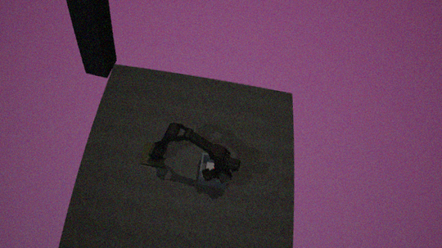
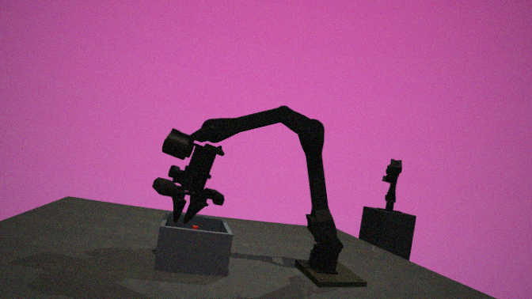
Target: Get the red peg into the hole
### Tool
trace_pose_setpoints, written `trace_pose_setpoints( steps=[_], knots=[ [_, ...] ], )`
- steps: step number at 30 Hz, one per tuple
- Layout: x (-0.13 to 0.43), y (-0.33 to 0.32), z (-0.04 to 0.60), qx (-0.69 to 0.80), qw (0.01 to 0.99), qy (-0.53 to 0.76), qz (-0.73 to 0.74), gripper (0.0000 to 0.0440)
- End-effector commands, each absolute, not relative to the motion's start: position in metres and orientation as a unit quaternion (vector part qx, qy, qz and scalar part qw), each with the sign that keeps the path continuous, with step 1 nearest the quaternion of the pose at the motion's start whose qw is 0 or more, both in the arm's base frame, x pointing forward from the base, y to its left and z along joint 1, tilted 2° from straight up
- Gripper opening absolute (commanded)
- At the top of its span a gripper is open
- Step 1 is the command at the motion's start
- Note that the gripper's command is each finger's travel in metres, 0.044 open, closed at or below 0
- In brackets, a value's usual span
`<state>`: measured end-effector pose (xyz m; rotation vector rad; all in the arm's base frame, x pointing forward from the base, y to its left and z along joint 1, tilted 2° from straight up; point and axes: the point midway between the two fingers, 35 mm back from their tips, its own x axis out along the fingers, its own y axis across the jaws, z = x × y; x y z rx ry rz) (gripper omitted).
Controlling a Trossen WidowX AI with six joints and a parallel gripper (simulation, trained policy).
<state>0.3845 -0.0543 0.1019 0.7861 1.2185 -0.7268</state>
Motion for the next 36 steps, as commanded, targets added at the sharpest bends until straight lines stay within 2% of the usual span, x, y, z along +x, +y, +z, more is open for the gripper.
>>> trace_pose_setpoints(
  steps=[1, 23, 36],
  knots=[
    [0.387, -0.06, 0.1, 0.351, 0.684, 0.549, -0.326, 0.0121],
    [0.387, -0.126, 0.106, 0.334, 0.671, 0.548, -0.371, 0.0127],
    [0.387, -0.128, 0.106, 0.333, 0.671, 0.547, -0.373, 0.0139]
  ],
)
